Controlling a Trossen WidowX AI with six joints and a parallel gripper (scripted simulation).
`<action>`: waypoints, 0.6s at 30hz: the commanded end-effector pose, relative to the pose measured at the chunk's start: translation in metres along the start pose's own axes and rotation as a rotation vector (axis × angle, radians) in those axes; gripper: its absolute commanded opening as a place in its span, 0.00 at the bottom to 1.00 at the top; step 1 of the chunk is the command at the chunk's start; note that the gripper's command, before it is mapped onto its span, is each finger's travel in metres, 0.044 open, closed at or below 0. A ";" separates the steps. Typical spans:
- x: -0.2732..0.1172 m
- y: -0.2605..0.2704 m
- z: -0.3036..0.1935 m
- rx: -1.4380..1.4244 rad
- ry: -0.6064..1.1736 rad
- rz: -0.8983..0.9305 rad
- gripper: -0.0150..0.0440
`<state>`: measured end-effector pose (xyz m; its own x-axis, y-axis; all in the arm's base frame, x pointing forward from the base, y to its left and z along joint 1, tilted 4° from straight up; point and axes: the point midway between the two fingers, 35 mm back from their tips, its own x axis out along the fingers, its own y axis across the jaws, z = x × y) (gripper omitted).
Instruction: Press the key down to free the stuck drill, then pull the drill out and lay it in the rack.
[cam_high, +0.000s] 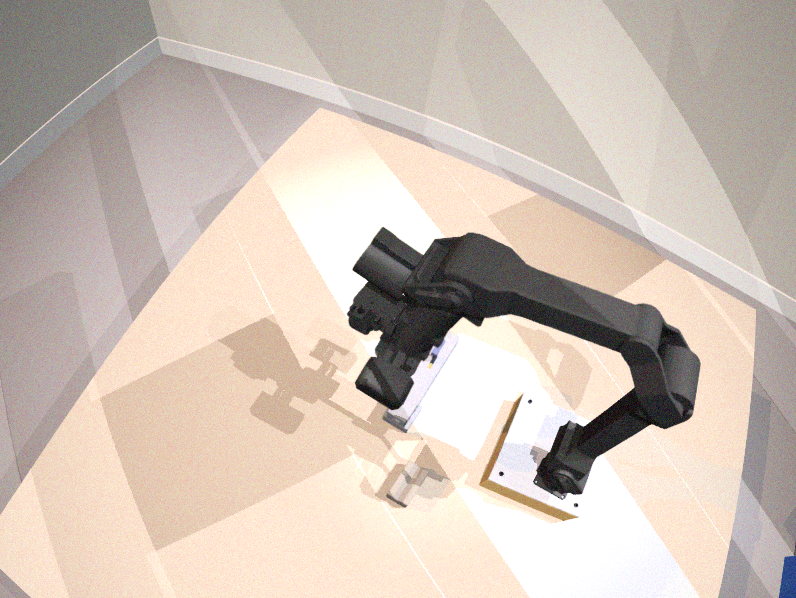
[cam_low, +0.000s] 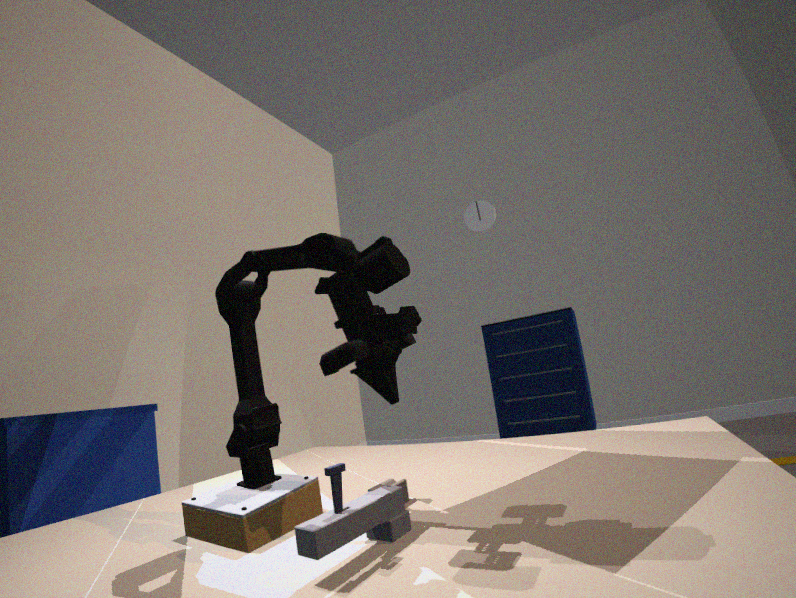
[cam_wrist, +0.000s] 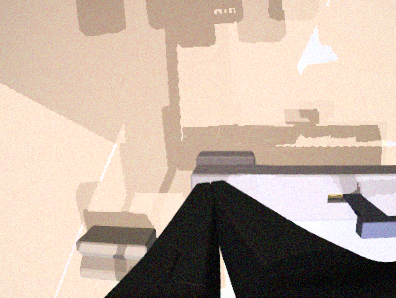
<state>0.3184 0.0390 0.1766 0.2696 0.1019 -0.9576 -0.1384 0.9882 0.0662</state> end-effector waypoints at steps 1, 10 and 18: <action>0.019 -0.050 -0.025 0.047 0.121 -0.089 0.25; 0.030 -0.091 -0.050 0.100 0.220 -0.146 0.25; 0.040 -0.095 -0.056 0.093 0.237 -0.152 0.25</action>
<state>0.2912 -0.0550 0.1228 0.0613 -0.0612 -0.9962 -0.0184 0.9979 -0.0624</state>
